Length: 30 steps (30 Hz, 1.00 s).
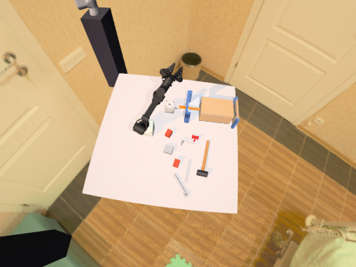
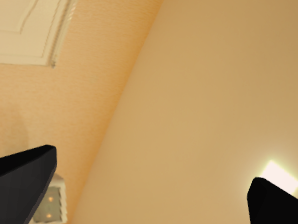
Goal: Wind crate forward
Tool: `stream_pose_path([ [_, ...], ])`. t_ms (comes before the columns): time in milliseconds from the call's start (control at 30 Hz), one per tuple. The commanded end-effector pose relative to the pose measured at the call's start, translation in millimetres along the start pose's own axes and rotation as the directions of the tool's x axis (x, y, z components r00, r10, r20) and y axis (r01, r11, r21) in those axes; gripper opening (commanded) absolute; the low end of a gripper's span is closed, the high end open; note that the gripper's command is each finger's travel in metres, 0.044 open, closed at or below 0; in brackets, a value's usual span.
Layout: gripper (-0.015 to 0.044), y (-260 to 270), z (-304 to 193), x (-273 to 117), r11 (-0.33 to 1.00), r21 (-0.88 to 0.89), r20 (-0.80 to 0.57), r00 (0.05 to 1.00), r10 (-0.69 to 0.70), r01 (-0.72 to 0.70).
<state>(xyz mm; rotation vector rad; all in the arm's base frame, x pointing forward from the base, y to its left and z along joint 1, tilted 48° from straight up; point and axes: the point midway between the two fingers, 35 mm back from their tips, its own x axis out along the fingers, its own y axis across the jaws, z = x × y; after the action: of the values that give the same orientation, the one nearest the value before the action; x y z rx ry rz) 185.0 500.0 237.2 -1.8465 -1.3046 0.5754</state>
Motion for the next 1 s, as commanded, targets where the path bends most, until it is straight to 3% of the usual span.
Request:
stream_pose_path([
  [0, 0.0426, 2, -1, 0, 1.000, 0.005, -0.001, 1.000, 0.005, -0.005],
  [100, 0.0440, 24, -11, 2, 0.994, 0.078, -0.016, 0.997, 0.080, -0.079],
  [300, 0.0440, 113, -51, -7, 0.870, 0.376, -0.073, 0.926, 0.371, -0.319],
  [533, 0.0440, 190, -85, -35, 0.677, 0.606, -0.107, 0.801, 0.589, -0.417],
  [733, 0.0440, 253, -115, -72, 0.442, 0.810, -0.129, 0.618, 0.775, -0.385],
  [967, 0.0440, 327, -155, -152, 0.158, 0.981, -0.124, 0.265, 0.956, -0.109],
])
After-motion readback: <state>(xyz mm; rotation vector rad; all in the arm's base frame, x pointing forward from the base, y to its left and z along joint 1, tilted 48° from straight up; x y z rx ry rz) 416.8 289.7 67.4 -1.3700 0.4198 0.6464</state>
